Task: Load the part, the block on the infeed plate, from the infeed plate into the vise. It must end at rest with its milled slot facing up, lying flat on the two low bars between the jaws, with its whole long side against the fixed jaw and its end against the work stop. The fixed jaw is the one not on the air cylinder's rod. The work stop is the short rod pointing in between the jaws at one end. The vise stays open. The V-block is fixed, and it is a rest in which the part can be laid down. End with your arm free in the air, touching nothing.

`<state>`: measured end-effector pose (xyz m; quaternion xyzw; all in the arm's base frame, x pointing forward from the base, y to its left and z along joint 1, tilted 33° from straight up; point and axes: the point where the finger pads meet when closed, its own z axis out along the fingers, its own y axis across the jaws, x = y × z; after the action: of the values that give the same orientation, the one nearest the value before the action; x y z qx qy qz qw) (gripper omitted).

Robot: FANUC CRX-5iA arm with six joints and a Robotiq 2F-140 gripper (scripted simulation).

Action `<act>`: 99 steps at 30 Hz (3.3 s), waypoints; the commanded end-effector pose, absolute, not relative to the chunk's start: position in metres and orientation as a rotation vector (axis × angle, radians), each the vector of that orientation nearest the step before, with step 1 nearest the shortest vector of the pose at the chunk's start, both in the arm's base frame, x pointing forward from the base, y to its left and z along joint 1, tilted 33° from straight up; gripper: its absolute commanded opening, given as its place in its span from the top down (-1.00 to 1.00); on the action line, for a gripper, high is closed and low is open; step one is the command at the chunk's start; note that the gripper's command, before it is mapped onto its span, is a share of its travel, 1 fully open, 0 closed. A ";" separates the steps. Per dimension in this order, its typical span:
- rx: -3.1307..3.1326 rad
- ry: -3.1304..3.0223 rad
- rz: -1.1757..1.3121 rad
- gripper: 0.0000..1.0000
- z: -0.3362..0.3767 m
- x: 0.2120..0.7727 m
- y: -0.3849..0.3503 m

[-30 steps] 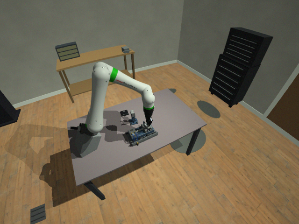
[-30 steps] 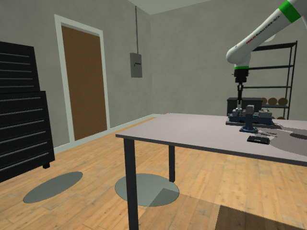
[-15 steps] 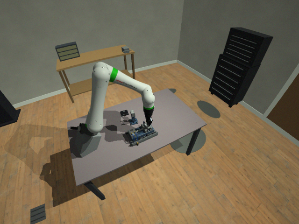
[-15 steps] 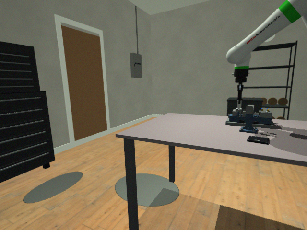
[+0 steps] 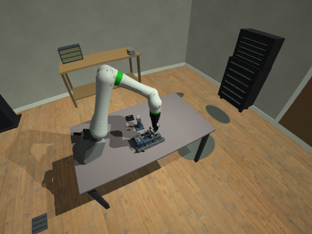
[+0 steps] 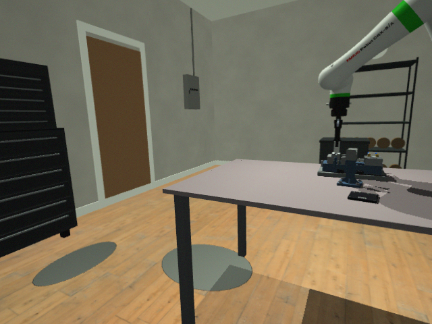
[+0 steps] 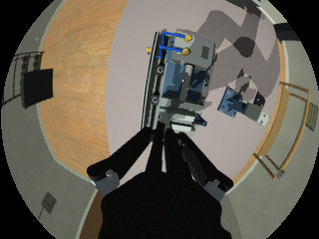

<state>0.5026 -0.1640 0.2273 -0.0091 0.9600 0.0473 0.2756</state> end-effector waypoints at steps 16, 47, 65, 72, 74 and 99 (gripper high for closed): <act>-0.026 2.580 0.132 1.00 0.225 0.504 -0.184; -0.026 2.580 0.132 1.00 0.237 0.496 -0.194; -0.026 2.580 0.132 1.00 0.269 0.476 -0.198; -0.026 2.580 0.132 1.00 0.274 0.473 -0.198; -0.026 2.580 0.132 1.00 0.276 0.472 -0.199; -0.026 2.580 0.132 1.00 0.277 0.472 -0.199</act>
<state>0.4715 -0.1986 0.2764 -0.0096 0.9600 0.0493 0.2754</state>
